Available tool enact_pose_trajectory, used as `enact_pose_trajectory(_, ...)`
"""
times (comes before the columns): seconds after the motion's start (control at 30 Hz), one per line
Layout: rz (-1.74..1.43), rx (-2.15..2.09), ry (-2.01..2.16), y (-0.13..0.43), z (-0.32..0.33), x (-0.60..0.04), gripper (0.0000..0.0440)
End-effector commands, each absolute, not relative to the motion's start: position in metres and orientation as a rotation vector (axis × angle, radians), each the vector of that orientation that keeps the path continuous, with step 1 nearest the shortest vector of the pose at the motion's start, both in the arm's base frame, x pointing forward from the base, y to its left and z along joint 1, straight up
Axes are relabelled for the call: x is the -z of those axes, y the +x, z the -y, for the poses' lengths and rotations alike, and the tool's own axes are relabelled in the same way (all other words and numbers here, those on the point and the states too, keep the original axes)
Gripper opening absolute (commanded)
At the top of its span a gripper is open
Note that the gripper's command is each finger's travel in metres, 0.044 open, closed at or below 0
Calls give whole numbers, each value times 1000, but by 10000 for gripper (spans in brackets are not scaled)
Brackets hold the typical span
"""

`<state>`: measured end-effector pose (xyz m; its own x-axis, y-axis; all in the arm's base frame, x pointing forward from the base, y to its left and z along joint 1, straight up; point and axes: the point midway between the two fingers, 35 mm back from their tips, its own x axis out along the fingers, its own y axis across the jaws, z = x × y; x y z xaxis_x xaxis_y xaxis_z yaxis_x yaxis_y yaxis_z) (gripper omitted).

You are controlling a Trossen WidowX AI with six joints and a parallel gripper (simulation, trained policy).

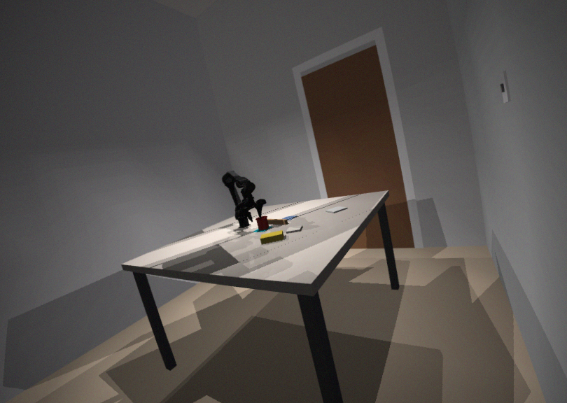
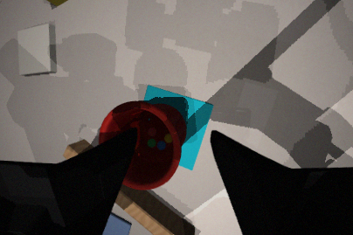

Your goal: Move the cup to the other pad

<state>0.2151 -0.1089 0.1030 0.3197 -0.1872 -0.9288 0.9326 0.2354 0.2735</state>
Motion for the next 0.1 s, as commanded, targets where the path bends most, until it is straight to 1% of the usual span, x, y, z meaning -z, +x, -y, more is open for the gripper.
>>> enact_pose_trajectory(0.0,-889,923,1031,214,110,-114,315)
enact_pose_trajectory(0.07,-869,918,1031,214,112,-121,329)
